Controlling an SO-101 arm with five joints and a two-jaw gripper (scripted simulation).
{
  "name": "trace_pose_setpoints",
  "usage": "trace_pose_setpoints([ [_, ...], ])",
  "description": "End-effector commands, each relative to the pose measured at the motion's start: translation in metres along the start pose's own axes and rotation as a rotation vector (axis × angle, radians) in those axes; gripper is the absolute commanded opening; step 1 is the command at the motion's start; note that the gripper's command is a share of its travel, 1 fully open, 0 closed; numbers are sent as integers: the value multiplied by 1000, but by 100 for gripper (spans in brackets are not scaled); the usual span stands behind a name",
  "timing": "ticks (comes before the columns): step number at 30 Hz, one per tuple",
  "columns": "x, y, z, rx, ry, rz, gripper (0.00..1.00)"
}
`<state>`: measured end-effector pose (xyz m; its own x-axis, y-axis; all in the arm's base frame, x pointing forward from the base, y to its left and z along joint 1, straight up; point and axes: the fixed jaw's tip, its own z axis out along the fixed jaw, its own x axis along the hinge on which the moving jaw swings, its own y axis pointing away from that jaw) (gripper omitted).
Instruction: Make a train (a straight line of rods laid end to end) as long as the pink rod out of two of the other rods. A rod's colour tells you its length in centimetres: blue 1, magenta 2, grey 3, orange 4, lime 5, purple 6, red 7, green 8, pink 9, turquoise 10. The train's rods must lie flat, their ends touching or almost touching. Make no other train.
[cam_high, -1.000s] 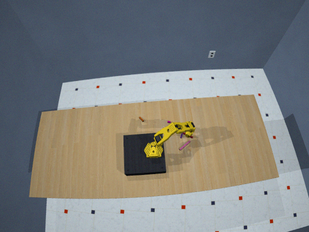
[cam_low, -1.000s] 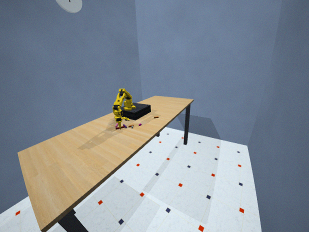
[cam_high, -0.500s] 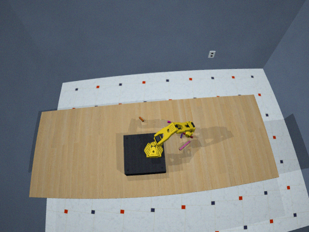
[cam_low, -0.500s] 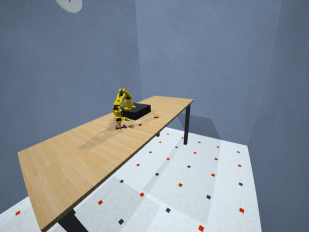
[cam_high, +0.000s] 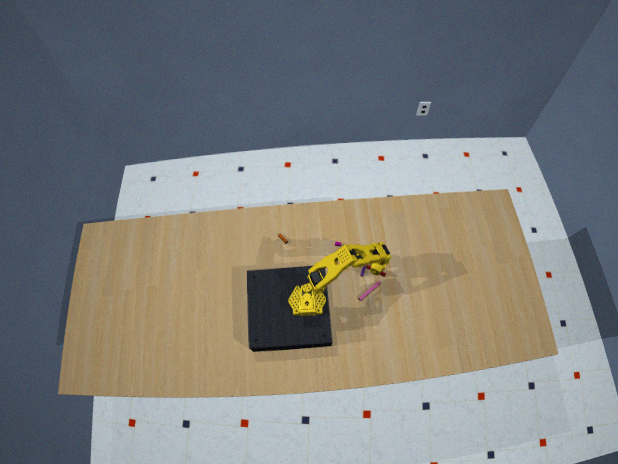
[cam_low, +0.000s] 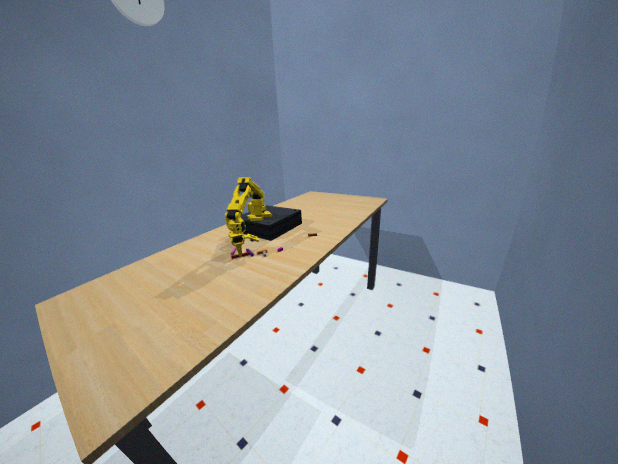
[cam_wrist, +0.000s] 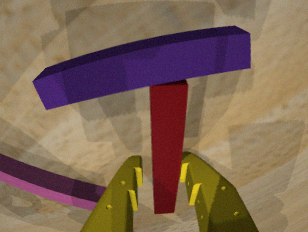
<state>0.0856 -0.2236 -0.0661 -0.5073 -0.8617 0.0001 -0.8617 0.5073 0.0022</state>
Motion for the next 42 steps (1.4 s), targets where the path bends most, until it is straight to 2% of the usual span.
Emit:
trace_pose_setpoints([
  [1,0,2,3,-4,-5,-1,5],
  [11,0,2,3,-4,-5,-1,1],
  [42,0,2,2,-4,-5,-1,0],
])
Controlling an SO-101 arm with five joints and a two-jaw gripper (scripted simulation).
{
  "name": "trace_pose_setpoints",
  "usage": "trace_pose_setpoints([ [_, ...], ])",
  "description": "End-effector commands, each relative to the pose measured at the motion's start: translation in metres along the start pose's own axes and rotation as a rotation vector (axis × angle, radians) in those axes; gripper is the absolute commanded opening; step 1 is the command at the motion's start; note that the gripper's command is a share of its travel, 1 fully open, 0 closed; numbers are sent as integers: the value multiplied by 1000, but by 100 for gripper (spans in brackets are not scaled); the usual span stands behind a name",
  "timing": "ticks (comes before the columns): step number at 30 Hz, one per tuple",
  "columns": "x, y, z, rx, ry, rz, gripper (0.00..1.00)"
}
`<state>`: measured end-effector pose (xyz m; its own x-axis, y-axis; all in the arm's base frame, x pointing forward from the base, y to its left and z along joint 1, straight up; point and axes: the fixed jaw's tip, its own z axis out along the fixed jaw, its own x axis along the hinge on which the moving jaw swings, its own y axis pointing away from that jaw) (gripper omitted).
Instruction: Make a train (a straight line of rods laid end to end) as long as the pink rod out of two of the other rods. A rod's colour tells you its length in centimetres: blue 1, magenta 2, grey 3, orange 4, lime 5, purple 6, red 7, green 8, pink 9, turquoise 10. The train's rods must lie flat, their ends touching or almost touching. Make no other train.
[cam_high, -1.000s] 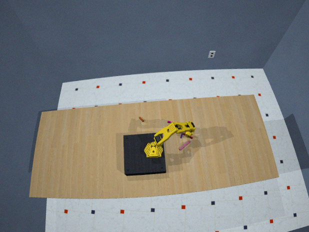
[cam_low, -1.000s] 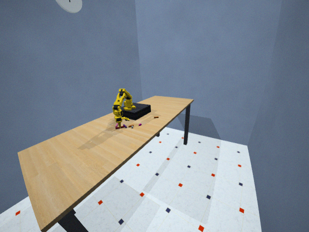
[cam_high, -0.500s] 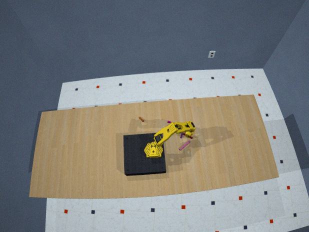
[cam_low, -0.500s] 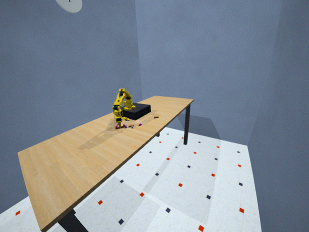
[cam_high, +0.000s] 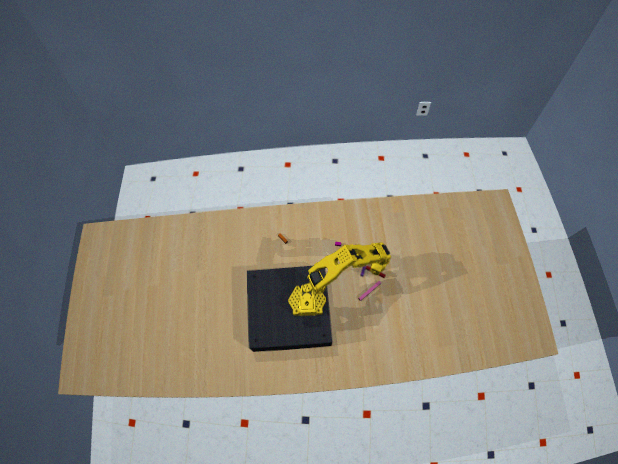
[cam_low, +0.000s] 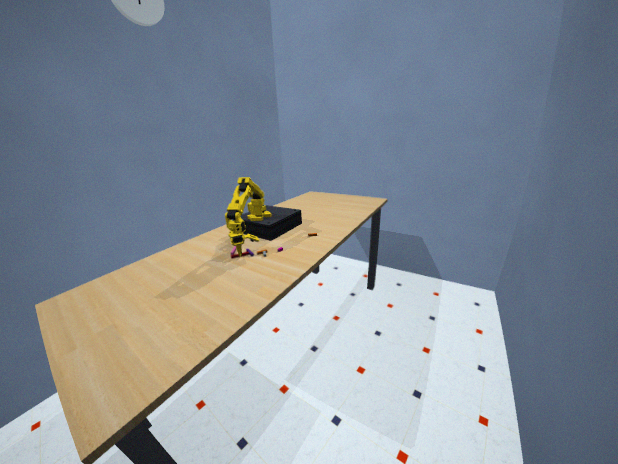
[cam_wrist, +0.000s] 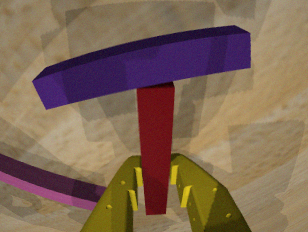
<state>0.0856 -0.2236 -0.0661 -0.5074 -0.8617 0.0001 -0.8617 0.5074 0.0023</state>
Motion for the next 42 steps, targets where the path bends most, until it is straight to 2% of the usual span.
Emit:
trace_pose_setpoints([
  [1,0,1,1,-4,-5,-1,0],
  [6,1,1,-3,-4,-5,-1,0],
  [20,1,-3,-30,-4,-5,-1,0],
  [33,-1,-3,-34,-4,-5,-4,0],
  [39,-8,-7,-33,-4,-5,-17,0],
  [42,-18,-13,-33,-5,-5,-37,0],
])
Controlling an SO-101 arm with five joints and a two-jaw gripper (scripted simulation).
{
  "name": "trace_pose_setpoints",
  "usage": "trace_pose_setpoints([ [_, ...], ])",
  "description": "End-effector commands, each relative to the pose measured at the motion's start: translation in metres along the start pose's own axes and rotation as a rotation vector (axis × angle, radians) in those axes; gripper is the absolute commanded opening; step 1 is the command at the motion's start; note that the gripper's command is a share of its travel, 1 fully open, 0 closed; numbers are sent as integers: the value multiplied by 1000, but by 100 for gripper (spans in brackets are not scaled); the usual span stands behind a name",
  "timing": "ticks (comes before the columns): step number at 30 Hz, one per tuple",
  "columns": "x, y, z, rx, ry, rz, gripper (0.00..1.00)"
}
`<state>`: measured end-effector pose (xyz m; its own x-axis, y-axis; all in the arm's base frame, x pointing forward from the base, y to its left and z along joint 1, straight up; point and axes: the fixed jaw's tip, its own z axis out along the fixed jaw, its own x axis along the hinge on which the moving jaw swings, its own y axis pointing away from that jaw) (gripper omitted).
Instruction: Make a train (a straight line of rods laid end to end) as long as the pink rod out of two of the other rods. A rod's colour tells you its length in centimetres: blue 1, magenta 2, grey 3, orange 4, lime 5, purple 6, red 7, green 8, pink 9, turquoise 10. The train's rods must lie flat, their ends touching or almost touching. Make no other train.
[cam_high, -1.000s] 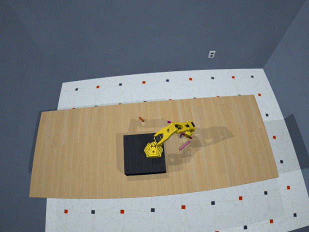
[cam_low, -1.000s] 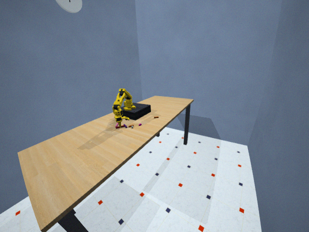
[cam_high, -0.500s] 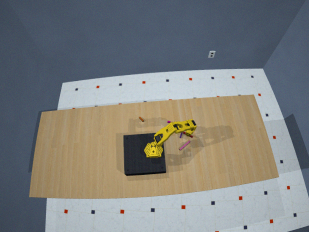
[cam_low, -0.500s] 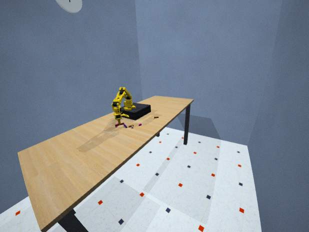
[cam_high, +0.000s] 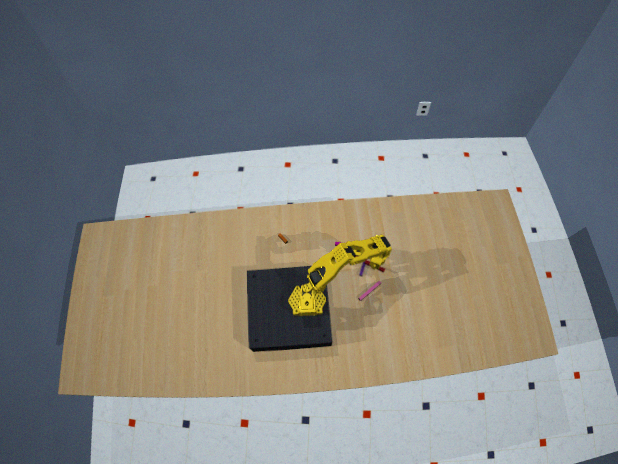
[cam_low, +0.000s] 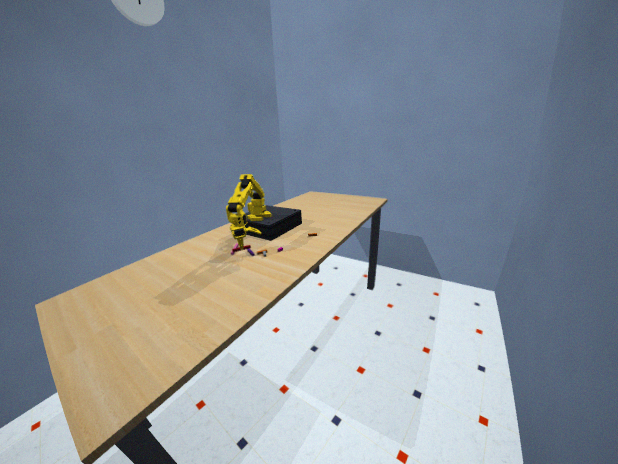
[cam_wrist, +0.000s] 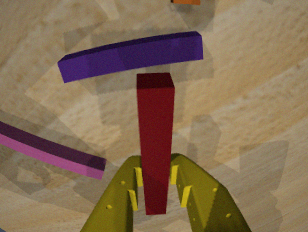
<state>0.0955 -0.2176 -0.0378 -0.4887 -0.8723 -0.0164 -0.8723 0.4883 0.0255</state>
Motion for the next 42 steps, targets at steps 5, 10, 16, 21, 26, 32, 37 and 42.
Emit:
trace_pose_setpoints([
  [5,-37,-19,-3,17,13,-70,0],
  [10,-77,-29,-1,15,15,-141,0],
  [16,-111,-31,1,13,16,-202,0],
  [21,-149,-26,3,11,19,-271,0],
  [26,-174,-19,5,10,20,-320,0],
  [32,-184,-15,6,10,21,-341,0],
  [37,-188,-14,6,9,21,-348,0],
  [42,-188,-14,6,9,21,-348,0],
])
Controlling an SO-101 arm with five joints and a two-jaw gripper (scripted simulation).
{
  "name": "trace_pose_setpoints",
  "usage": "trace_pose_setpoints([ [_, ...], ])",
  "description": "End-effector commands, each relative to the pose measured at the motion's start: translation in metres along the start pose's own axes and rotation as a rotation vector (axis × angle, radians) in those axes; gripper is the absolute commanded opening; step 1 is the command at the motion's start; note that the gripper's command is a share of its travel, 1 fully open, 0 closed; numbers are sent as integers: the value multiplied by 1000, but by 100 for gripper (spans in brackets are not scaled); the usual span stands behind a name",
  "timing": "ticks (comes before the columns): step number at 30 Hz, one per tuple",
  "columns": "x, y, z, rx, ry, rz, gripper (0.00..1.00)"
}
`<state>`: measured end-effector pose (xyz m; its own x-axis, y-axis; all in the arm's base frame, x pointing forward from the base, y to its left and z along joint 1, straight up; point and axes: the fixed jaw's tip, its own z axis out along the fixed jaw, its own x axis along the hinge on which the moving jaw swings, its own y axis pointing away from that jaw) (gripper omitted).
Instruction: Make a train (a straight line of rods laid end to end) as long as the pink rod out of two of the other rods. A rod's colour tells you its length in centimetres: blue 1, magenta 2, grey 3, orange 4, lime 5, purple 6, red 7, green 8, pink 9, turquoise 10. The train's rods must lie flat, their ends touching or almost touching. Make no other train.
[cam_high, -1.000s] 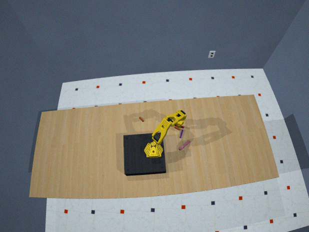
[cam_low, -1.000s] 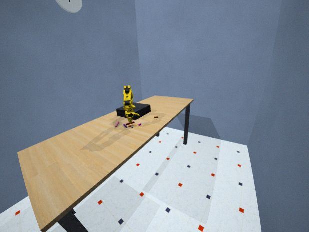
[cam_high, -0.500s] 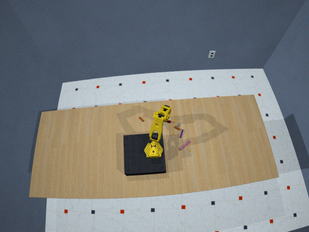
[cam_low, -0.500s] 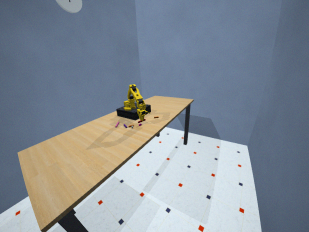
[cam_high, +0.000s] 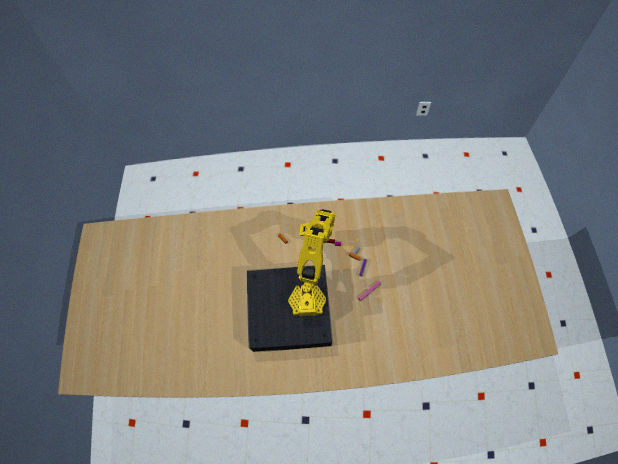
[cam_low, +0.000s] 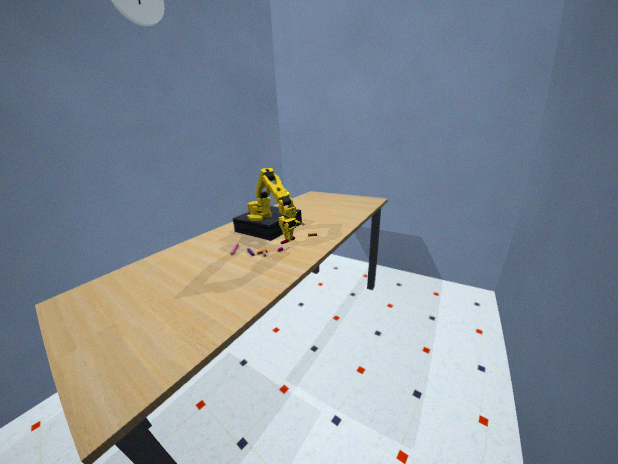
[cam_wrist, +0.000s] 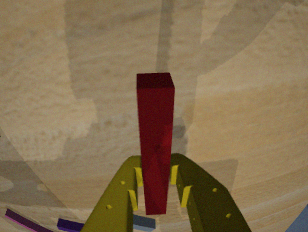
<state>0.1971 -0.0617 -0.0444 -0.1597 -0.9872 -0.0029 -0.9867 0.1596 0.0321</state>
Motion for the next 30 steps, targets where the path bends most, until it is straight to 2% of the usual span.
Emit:
trace_pose_setpoints([
  [1,-1,-2,-3,19,1,2,0],
  [13,-1,-2,-3,19,1,2,0],
  [14,-4,-3,-9,42,4,4,0],
  [30,-4,-3,-9,42,4,4,0],
])
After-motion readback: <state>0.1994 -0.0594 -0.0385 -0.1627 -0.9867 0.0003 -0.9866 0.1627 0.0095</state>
